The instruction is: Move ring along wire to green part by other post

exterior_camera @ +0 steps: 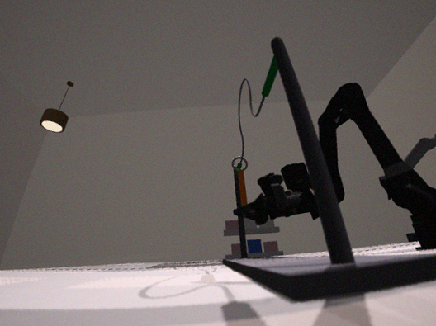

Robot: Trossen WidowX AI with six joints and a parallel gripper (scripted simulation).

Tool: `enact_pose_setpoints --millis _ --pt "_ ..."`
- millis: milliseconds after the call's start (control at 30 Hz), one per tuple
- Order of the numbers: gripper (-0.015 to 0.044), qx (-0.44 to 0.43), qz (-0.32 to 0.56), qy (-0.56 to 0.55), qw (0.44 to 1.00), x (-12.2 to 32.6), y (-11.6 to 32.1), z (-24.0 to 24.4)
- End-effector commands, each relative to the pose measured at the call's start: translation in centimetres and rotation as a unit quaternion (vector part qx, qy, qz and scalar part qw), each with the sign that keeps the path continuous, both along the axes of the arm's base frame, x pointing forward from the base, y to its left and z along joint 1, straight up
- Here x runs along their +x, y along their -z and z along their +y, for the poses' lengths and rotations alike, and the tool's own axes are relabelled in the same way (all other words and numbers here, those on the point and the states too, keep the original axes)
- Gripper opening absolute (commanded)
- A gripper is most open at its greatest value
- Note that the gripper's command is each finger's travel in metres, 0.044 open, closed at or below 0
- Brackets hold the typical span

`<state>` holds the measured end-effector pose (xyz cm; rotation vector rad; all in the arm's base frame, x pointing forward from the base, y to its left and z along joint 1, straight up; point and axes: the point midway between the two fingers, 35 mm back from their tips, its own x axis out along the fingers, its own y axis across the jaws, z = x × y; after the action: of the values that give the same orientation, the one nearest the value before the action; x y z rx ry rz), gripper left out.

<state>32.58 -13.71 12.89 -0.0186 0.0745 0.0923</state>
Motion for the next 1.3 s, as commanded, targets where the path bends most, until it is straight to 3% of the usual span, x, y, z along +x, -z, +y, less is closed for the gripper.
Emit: enact_pose_setpoints --millis 0,733,1267 --pt "-0.015 0.002 -0.001 0.001 1.0 -0.1 0.0 0.5" --pt "-0.015 0.067 0.003 -0.002 0.998 -0.4 -0.1 4.2" --pt "-0.015 0.214 0.014 -0.005 0.977 -0.8 -1.4 9.3"
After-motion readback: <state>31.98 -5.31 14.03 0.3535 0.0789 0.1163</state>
